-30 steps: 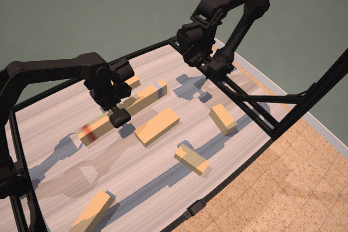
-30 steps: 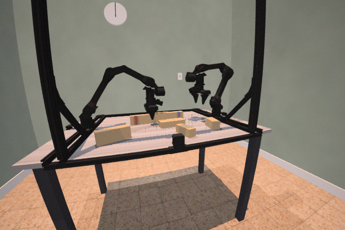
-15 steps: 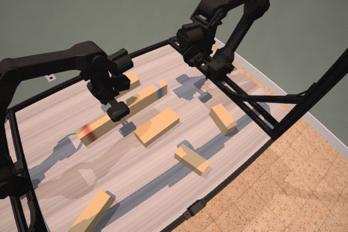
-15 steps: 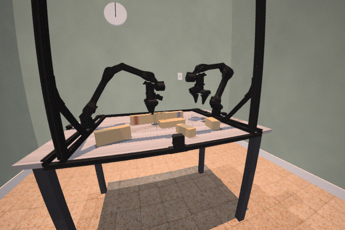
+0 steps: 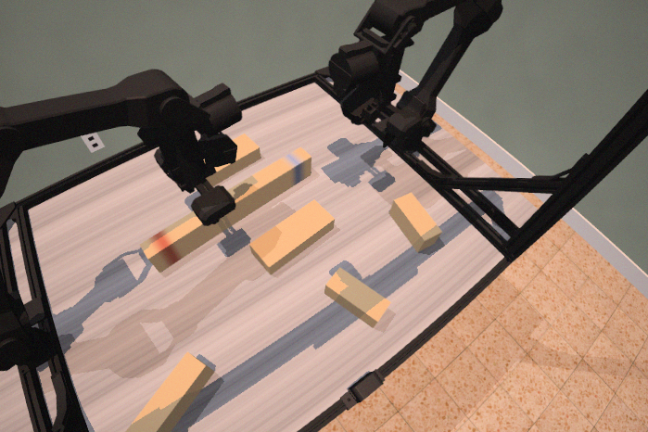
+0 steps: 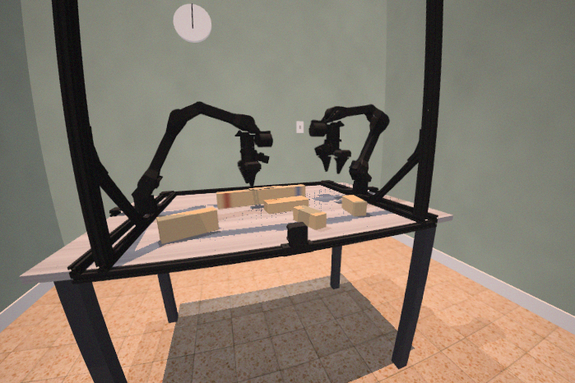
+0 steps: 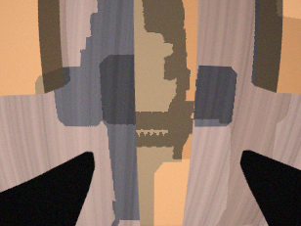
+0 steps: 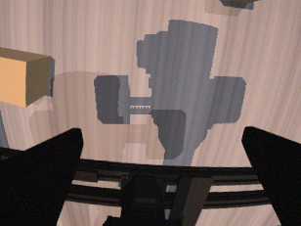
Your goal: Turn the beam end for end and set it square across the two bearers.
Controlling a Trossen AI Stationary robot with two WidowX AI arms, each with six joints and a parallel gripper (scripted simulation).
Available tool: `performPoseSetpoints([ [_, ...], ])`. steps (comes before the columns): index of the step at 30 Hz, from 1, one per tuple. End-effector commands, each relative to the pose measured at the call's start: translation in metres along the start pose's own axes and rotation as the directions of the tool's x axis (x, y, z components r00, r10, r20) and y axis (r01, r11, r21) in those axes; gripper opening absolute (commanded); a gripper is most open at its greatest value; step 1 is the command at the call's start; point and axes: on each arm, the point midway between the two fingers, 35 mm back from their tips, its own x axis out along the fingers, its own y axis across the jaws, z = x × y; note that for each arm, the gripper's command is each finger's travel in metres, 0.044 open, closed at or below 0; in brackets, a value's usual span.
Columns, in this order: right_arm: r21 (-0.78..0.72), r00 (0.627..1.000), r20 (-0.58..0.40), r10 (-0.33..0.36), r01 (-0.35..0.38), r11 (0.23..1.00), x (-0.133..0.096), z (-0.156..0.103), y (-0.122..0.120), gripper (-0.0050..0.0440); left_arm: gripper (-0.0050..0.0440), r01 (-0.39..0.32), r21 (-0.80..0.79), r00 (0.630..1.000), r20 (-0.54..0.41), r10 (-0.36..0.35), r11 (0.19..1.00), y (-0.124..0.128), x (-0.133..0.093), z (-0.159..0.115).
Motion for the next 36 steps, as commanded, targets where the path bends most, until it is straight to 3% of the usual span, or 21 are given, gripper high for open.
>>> performPoseSetpoints([
  [1,0.000,1.000,0.000,0.000,0.000,1.000,0.000,0.000,0.000,0.0440,0.0440,0.000,-0.003,1.000,-0.006,0.000,1.000,-0.004,-0.009,-0.016],
  [11,-0.001,1.000,-0.001,0.000,0.000,1.000,0.000,0.000,0.000,0.0440,0.0440,0.000,-0.004,1.000,-0.006,-0.001,1.000,-0.014,-0.031,-0.058],
  [36,-0.002,1.000,-0.002,0.000,0.000,1.000,0.000,0.000,0.000,0.0440,0.0440,0.001,-0.006,1.000,-0.006,-0.001,1.000,-0.028,-0.054,-0.153],
])
